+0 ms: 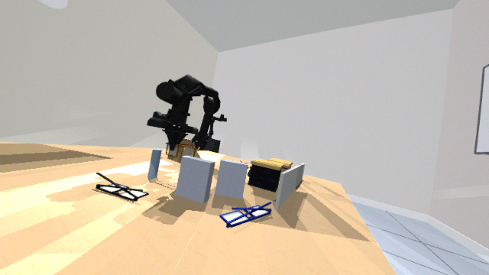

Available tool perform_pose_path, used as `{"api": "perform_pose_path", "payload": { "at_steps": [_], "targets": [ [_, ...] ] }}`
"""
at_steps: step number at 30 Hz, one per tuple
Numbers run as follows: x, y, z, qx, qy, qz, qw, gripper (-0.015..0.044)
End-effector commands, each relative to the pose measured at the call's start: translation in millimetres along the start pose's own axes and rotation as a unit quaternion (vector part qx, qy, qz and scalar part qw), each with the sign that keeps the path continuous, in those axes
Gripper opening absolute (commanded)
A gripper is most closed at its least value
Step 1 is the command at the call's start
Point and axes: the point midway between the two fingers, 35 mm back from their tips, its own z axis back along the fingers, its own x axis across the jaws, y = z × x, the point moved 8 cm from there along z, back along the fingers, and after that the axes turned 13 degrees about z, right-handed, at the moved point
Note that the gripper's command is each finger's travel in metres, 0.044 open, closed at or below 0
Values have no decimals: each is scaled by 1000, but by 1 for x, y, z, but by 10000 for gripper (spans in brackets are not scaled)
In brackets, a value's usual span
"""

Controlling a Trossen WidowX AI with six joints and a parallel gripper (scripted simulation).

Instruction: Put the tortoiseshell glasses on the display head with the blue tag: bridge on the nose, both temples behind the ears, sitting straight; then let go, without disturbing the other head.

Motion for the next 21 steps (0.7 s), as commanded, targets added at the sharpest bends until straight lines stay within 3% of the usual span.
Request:
{"api": "perform_pose_path", "payload": {
  "at_steps": [1, 8, 21],
  "targets": [
    [0, 0, -18, 2, 4, -4, 1000, 0],
    [-2, 0, -44, 2, 5, -3, 1000, 0],
    [1, -8, -44, 2, 5, -4, 1000, 0]
  ]
}}
